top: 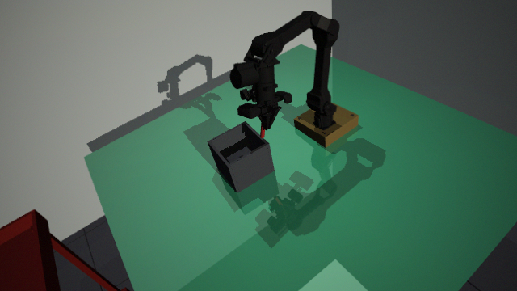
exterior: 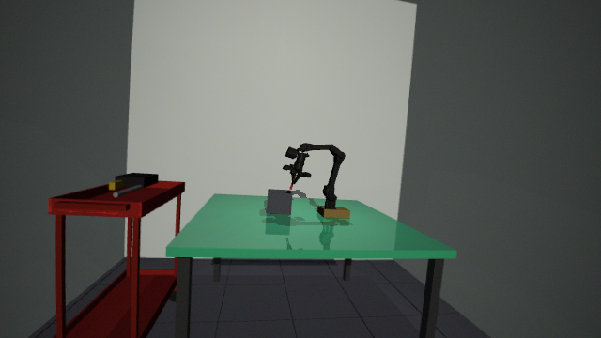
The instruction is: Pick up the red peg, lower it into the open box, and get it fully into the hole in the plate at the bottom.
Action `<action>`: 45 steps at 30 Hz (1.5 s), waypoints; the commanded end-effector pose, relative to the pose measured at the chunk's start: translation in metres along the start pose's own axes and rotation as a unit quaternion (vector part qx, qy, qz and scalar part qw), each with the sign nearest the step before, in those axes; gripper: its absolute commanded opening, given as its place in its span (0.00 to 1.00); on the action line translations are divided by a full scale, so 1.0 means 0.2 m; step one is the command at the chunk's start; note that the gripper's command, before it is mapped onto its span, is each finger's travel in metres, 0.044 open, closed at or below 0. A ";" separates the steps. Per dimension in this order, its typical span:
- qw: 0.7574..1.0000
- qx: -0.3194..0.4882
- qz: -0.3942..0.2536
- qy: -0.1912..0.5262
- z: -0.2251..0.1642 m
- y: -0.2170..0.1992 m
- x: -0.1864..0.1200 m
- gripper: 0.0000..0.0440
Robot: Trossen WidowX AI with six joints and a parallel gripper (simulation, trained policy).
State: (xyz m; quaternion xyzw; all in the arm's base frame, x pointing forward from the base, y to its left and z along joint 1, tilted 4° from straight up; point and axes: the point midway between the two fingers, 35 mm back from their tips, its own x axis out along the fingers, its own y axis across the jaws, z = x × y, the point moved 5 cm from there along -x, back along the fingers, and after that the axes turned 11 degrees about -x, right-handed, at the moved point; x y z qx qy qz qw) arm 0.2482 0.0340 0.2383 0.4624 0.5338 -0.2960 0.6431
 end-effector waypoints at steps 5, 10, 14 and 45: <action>1.000 0.008 -0.016 -0.008 0.12 0.02 0.01 0.00; 1.000 0.013 -0.025 -0.008 0.19 0.03 0.03 0.00; 0.999 0.015 -0.032 -0.005 0.24 0.03 0.05 0.00; 0.997 -0.001 -0.060 0.039 0.50 0.06 0.44 0.00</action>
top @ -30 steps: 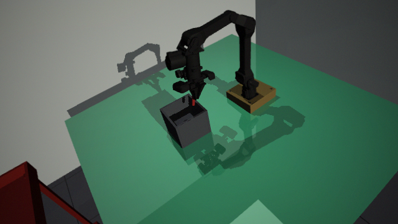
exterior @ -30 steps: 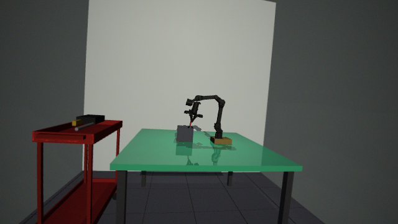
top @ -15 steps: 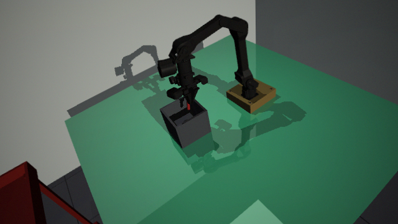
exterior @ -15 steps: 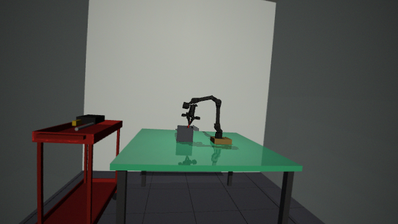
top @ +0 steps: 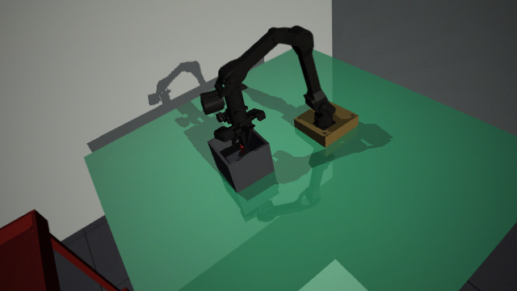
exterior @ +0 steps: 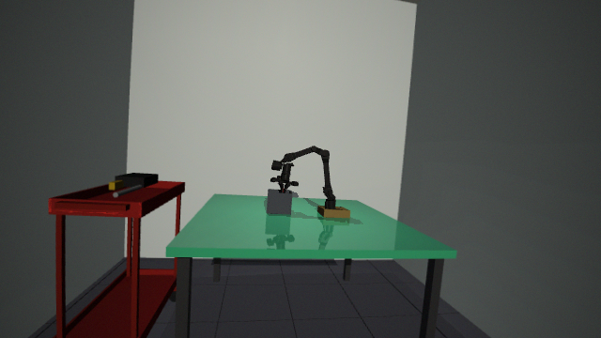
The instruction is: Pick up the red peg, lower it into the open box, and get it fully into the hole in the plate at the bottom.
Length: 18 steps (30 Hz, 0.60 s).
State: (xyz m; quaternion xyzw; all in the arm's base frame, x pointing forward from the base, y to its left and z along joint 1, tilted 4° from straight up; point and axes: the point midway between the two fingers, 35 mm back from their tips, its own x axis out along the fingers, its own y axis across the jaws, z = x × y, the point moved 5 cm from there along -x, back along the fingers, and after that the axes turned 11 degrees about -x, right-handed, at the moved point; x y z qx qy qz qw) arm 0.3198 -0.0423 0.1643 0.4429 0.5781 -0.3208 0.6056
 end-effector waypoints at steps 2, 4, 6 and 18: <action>1.000 -0.011 -0.003 0.010 0.01 0.01 0.07 0.00; 1.000 -0.016 -0.003 0.013 0.02 0.02 0.10 0.00; 1.000 -0.020 -0.004 0.014 0.02 0.02 0.13 0.00; 0.999 -0.039 -0.022 0.029 0.02 0.04 0.18 0.22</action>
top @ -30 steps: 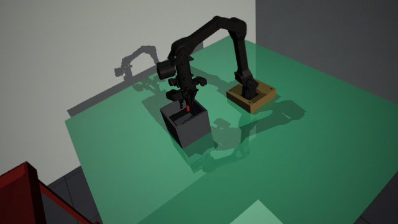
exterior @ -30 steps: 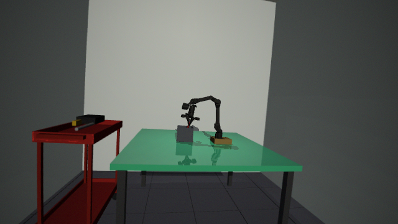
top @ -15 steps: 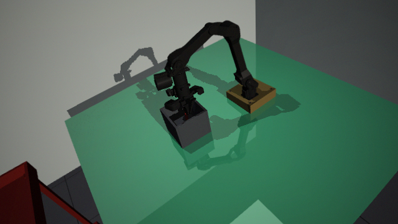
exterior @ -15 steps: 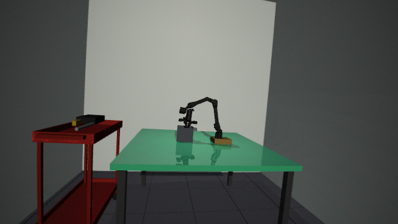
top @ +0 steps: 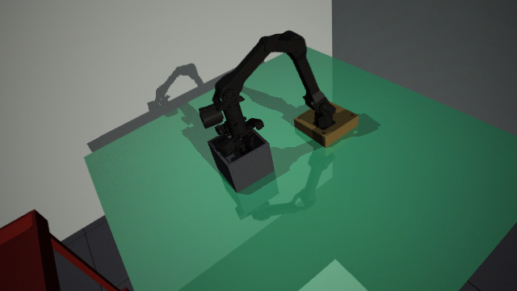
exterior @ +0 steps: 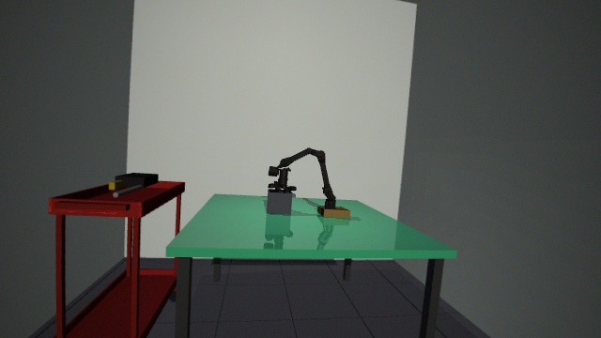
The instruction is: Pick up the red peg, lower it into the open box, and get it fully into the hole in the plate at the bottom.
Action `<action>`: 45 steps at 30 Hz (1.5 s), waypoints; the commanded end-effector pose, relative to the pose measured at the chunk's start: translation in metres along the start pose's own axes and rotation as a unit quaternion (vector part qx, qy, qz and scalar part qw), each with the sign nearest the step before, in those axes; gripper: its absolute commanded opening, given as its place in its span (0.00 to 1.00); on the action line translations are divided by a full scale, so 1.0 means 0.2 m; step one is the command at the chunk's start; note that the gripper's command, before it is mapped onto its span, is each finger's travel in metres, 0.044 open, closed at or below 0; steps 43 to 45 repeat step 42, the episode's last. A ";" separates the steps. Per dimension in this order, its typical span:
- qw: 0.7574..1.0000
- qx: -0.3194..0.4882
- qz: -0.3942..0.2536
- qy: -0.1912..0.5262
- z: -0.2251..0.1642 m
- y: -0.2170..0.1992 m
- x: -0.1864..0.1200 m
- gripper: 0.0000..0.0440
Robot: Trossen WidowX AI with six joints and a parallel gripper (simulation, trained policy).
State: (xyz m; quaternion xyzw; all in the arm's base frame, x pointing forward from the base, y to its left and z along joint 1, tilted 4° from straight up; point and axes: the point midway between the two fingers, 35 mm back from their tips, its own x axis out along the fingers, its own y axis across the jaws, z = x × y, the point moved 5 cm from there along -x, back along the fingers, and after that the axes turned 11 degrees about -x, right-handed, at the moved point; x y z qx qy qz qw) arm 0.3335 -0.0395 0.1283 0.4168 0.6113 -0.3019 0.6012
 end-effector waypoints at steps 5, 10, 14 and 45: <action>1.000 0.003 0.003 0.025 -0.01 0.01 -0.03 0.22; 0.999 0.007 0.023 0.036 0.01 0.02 -0.10 0.25; 0.998 0.012 0.042 0.048 0.03 0.03 -0.15 0.30; 0.988 0.020 0.123 0.086 0.17 0.05 -0.40 0.48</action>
